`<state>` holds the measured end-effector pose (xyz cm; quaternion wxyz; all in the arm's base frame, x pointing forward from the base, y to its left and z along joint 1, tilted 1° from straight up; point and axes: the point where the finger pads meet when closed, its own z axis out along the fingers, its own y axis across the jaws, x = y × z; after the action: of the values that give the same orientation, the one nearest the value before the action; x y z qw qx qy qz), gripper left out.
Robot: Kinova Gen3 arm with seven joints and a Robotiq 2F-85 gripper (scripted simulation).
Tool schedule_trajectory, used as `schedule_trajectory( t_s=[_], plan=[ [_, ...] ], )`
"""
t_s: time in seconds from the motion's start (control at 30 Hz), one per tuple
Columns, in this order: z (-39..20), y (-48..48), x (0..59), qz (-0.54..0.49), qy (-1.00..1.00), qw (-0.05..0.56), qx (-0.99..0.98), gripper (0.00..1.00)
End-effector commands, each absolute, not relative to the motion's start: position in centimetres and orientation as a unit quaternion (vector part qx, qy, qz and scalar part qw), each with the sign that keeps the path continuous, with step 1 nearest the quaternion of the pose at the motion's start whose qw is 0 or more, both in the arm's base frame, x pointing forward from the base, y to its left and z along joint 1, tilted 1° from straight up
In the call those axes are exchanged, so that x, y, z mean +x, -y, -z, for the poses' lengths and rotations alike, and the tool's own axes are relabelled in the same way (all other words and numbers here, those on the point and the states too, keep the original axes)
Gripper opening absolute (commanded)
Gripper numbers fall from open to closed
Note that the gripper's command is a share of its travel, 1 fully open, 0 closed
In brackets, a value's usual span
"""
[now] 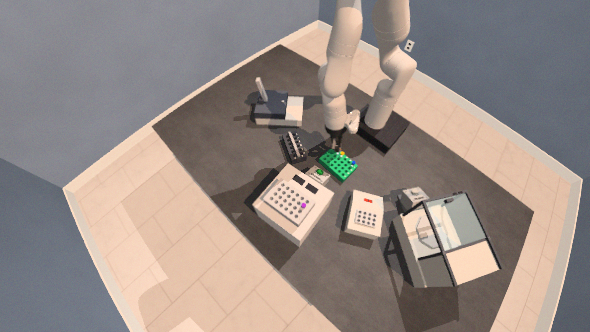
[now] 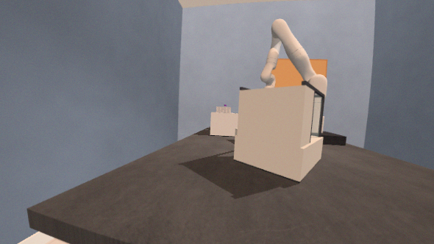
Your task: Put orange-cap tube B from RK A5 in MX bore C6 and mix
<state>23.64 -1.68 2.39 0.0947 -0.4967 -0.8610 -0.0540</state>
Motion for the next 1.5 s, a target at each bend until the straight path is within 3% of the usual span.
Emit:
schedule_trajectory(
  t_s=[0.0,1.47],
  plan=[
    [-2.6,1.7,23.7,0.054,0.861,0.094,-0.497,0.21],
    [-5.9,1.7,23.7,0.054,0.861,0.094,-0.497,0.21]
  ],
)
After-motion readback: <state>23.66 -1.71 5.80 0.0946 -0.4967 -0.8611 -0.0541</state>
